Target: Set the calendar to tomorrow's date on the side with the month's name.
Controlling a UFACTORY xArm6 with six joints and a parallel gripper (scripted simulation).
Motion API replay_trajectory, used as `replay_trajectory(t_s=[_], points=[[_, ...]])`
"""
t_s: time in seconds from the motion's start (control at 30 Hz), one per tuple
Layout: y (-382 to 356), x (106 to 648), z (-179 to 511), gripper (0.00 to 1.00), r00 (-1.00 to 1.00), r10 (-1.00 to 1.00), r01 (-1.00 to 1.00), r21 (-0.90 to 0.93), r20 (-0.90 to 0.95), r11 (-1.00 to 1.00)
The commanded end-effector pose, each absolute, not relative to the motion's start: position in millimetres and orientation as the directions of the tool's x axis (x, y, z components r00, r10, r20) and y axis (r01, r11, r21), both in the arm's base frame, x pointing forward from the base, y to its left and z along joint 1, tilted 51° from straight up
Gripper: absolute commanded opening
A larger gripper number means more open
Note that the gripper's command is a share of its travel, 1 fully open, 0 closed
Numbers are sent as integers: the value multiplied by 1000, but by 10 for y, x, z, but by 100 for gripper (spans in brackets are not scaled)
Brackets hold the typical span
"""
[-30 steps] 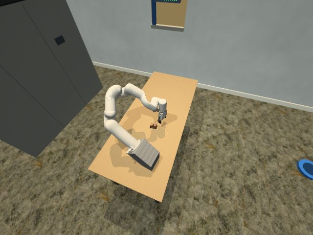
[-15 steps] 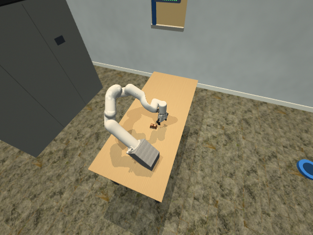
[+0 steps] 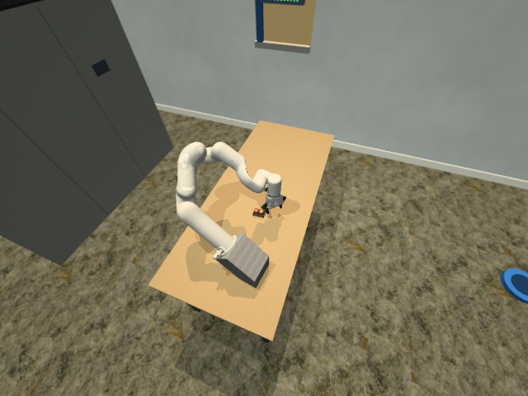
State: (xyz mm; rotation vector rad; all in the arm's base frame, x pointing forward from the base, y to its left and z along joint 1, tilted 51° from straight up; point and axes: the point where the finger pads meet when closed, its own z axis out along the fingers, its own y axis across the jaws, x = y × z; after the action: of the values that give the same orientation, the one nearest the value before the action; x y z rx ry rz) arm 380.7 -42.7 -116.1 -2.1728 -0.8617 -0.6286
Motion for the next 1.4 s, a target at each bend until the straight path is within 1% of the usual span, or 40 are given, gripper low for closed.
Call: replay_trajectory(t_s=[0.0, 0.03, 0.1, 0.23, 0.37, 0.43, 0.5, 0.57, 0.7, 0.77, 0.9, 0.93, 1.17, 1.23, 1.37], points=[[-440, 3784, -1168, 100, 750, 316, 639, -510, 582, -577], [-441, 3776, -1171, 100, 774, 293, 609, -532, 561, -588], [-458, 3593, -1242, 100, 774, 293, 609, -532, 561, -588], [-462, 3553, -1258, 100, 780, 287, 601, -538, 556, -591], [-464, 3527, -1268, 100, 852, 207, 493, -606, 481, -624], [-464, 3527, -1268, 100, 852, 207, 493, -606, 481, -624], [-466, 3511, -1274, 100, 890, 155, 422, -643, 429, -639], [-483, 3328, -1345, 100, 890, 155, 421, -644, 429, -639], [-487, 3288, -1361, 100, 894, 148, 412, -648, 422, -640], [-488, 3278, -1365, 100, 913, 117, 368, -668, 390, -647], [-491, 3246, -1377, 100, 961, 10, 214, -723, 276, -657], [-501, 3137, -1419, 100, 961, 9, 213, -723, 275, -657], [-512, 3023, -1464, 100, 964, 2, 203, -726, 268, -657], [-513, 3013, -1467, 100, 972, -30, 156, -738, 232, -657], [-516, 2981, -1480, 100, 985, -136, -4, -766, 109, -643]])
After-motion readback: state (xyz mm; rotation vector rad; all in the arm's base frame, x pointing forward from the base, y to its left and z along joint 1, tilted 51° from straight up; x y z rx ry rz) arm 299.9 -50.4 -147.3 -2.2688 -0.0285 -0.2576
